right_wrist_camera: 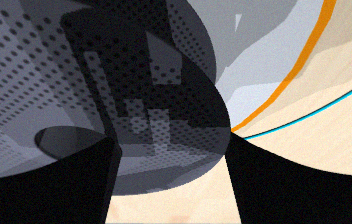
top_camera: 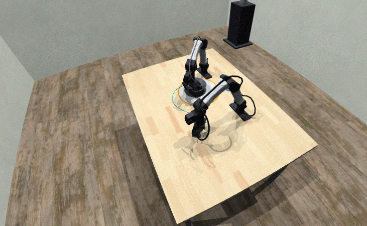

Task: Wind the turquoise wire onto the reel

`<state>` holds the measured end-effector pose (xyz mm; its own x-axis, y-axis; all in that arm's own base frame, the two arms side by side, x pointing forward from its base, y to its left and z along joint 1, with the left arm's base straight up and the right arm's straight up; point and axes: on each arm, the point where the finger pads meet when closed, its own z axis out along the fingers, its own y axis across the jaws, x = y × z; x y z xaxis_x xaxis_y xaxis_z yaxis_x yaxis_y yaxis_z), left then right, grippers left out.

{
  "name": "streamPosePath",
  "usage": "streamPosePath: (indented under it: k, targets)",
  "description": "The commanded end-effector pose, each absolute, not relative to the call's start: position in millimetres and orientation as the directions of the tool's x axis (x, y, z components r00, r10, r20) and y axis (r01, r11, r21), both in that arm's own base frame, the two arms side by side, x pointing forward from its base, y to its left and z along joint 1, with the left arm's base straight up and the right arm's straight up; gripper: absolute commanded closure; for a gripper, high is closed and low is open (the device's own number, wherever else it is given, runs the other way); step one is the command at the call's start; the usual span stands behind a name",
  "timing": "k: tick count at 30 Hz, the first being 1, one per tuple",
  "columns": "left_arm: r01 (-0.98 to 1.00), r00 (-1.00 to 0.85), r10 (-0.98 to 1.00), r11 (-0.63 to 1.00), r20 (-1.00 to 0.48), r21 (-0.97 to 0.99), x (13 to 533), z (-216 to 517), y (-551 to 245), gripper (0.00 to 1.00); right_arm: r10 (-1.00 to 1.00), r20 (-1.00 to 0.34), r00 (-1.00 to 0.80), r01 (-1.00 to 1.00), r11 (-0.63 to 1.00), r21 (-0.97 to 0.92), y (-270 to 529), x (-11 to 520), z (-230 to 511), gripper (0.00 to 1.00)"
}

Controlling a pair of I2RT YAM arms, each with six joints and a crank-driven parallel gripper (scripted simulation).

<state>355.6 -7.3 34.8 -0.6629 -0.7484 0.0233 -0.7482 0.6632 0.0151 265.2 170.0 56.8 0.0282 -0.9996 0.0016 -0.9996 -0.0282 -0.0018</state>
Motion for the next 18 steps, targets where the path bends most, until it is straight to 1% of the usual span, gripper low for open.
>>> streamPosePath:
  k: [1, 5, 10, 11, 13, 14, 18]
  targets:
    - [-0.760, -0.650, -0.760, 0.650, 0.000, 0.000, 361, 47, -4, 1.00, -0.947, -0.003, -0.320, -0.947, 0.320, -0.003, 152, 249, 49, 0.25]
    - [-0.750, -0.661, -0.750, 0.661, 0.000, 0.000, 362, 48, -4, 1.00, -0.844, -0.011, -0.536, -0.844, 0.536, -0.006, 128, 214, 49, 0.25]
    - [-0.711, -0.703, -0.711, 0.703, 0.000, 0.000, 365, 50, -4, 1.00, -0.646, -0.023, -0.763, -0.646, 0.763, -0.004, 122, 161, 50, 0.25]
    - [-0.701, -0.713, -0.701, 0.713, 0.000, 0.000, 366, 50, -4, 1.00, -0.601, -0.024, -0.799, -0.601, 0.799, -0.003, 125, 154, 50, 0.25]
    - [-0.701, -0.713, -0.701, 0.713, 0.000, 0.000, 366, 50, -4, 1.00, -0.601, -0.024, -0.799, -0.601, 0.799, -0.003, 125, 154, 50, 0.25]
    - [-0.677, -0.736, -0.677, 0.736, 0.000, 0.000, 366, 49, -4, 1.00, -0.486, -0.021, -0.873, -0.487, 0.874, -0.001, 129, 148, 50, 0.25]
    - [-0.647, -0.762, -0.647, 0.762, 0.000, 0.000, 365, 46, -5, 1.00, -0.302, -0.020, -0.953, -0.302, 0.953, 0.001, 149, 124, 50, 0.25]
